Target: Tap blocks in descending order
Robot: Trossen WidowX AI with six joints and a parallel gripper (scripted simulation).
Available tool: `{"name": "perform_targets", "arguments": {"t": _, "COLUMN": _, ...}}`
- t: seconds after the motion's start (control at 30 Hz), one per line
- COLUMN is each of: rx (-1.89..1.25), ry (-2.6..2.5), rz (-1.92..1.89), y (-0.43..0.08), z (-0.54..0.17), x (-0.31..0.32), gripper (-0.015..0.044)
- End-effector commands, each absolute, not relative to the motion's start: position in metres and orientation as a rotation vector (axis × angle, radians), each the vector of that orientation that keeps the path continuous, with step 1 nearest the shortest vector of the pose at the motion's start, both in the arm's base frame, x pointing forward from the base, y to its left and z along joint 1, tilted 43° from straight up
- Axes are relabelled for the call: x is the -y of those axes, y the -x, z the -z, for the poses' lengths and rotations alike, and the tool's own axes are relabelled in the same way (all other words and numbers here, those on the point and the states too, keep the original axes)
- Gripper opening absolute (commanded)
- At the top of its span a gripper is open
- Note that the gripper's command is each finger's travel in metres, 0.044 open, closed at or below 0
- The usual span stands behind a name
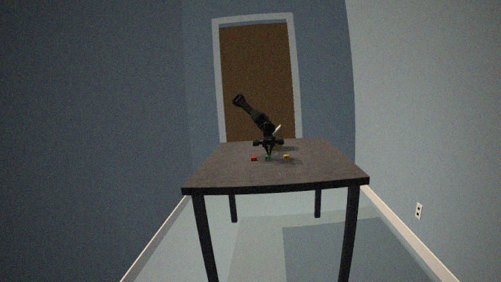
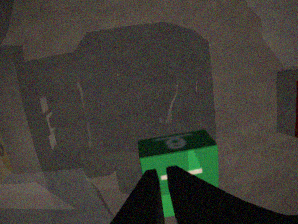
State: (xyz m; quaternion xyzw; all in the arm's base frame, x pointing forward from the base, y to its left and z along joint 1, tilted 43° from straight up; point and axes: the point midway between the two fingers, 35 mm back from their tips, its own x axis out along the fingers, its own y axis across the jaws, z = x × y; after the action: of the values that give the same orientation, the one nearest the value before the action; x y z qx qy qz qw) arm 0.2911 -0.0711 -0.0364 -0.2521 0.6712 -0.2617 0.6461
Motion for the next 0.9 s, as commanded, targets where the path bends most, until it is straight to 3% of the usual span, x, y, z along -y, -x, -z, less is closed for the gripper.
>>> {"name": "perform_targets", "arguments": {"t": 0.0, "rx": -1.528, "ry": 0.574, "rz": 0.595, "y": -0.291, "z": 0.035, "x": 0.07, "gripper": 0.002}}
{"name": "perform_targets", "arguments": {"t": 0.47, "rx": -1.539, "ry": 0.579, "rz": 0.593, "y": -0.293, "z": -0.043, "x": -0.003, "gripper": 0.002}}
{"name": "perform_targets", "arguments": {"t": 0.63, "rx": -1.539, "ry": 0.578, "rz": 0.592, "y": -0.294, "z": -0.045, "x": -0.001, "gripper": 0.002}}
{"name": "perform_targets", "arguments": {"t": 0.87, "rx": -1.538, "ry": 0.582, "rz": 0.596, "y": -0.309, "z": -0.104, "x": 0.065, "gripper": 0.002}}
